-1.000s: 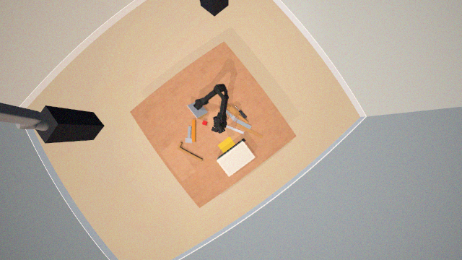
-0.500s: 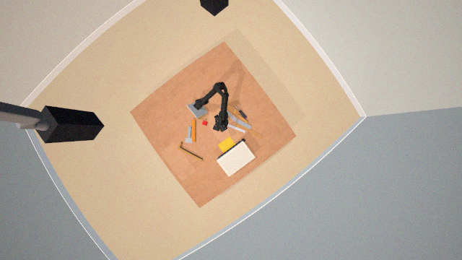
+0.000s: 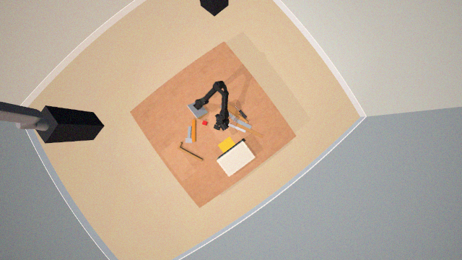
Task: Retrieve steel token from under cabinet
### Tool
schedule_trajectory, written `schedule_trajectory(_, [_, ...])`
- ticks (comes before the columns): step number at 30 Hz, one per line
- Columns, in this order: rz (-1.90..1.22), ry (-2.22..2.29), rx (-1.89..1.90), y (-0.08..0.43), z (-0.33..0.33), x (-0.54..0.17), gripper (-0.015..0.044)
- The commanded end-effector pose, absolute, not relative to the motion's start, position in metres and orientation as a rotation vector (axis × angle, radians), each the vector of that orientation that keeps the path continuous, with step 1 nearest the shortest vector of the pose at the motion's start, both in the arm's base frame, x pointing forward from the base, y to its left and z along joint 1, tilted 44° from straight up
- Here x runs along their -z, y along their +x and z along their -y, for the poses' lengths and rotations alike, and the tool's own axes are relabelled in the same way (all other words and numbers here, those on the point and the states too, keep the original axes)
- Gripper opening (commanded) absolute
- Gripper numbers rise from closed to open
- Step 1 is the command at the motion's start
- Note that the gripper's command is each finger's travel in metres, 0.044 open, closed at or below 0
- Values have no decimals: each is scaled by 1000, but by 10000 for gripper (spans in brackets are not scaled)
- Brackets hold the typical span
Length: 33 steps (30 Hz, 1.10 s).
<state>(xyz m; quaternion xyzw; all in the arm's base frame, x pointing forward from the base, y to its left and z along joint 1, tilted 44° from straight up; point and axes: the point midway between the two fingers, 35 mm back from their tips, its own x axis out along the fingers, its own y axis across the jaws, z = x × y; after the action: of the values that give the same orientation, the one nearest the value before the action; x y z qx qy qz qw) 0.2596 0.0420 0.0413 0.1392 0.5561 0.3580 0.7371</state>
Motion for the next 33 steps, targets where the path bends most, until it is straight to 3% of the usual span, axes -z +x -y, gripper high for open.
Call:
schedule_trajectory(1, [-1205, 295, -799, 260, -45, -45, 0])
schedule_trajectory(33, [-1205, 296, -799, 257, -53, -53, 0])
